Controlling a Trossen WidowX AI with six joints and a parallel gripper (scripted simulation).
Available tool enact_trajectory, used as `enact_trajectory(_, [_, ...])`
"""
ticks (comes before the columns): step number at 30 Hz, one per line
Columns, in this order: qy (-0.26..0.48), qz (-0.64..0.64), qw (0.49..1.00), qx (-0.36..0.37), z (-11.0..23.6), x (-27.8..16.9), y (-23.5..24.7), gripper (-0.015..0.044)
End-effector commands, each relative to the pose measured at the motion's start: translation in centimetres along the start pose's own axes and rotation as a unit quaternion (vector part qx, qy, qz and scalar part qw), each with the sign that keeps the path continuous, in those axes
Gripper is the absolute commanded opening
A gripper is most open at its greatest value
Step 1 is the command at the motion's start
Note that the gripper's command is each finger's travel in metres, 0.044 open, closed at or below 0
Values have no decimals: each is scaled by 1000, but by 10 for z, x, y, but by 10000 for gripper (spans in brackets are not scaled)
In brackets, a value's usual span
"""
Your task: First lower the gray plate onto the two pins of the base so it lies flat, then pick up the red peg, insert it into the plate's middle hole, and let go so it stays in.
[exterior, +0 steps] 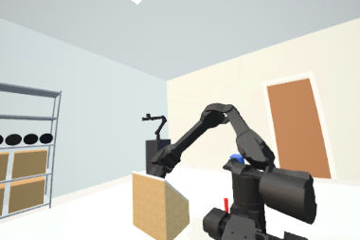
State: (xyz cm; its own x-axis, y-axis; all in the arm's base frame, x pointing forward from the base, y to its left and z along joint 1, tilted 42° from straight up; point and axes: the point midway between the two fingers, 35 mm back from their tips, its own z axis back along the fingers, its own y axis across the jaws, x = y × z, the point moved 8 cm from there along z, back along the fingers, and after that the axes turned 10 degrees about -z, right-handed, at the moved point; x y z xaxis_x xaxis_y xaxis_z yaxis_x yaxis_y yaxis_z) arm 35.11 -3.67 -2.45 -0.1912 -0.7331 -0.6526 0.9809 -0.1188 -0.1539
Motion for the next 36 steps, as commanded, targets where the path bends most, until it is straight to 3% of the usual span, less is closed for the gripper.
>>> enact_trajectory(1, [-4, 3, 1000, 12, 50, 2, 6, 440])
enact_trajectory(3, [-3, 2, 1000, 12, 85, 2, 3, 440])
enact_trajectory(6, [-2, 1, 1000, 11, 109, 2, -1, 440])
enact_trajectory(13, [-2, 1, 1000, 12, 110, 2, 1, 440])
enact_trajectory(16, [-3, 24, 1000, 12, 112, -17, -8, 440])
enact_trajectory(27, [-13, 197, 980, 7, 109, -126, -106, 440])
enact_trajectory(31, [-3, 261, 965, 8, 103, -149, -147, 440])
enact_trajectory(36, [0, 272, 962, 8, 101, -155, -160, 440])
